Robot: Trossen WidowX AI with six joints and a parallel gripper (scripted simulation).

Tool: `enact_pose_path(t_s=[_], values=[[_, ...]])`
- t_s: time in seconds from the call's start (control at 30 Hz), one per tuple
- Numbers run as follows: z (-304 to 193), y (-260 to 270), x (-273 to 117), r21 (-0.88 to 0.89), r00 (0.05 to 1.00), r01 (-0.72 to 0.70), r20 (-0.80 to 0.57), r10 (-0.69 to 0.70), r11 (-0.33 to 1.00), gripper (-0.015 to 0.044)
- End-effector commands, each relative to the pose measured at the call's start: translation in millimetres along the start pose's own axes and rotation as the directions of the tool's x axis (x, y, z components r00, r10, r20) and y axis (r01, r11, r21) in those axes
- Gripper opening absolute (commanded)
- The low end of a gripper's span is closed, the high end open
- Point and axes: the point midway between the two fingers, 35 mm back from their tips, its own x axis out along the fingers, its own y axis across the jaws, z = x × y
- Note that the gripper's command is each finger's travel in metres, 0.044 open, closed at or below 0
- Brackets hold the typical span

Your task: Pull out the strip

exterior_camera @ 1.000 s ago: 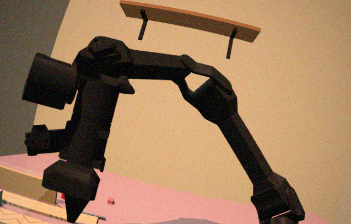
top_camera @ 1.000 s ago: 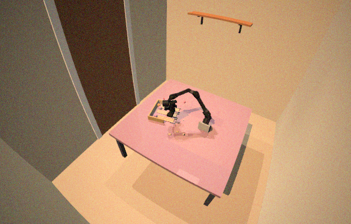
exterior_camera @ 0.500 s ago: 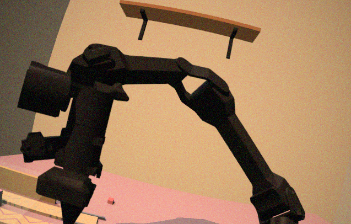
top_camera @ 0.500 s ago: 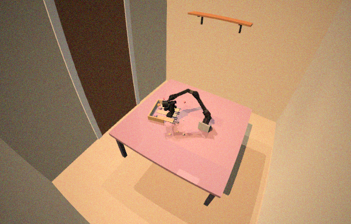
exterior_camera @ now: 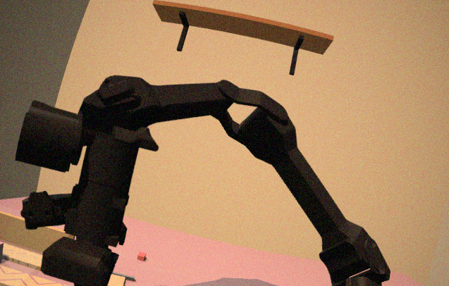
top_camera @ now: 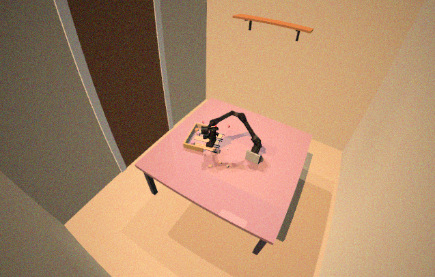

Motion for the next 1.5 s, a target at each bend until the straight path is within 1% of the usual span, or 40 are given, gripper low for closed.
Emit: enact_pose_path(t_s=[0.0,0.47,1.47], values=[[-2,0,12,-0.007,1.000,0.006,-0.011,-0.006,1.000,0.0000],[-3,0,33,-0.007,1.000,0.008,-0.012,-0.008,1.000,0.0000],[-3,-1,35,-0.007,1.000,0.008,-0.012,-0.008,1.000,0.0000]])
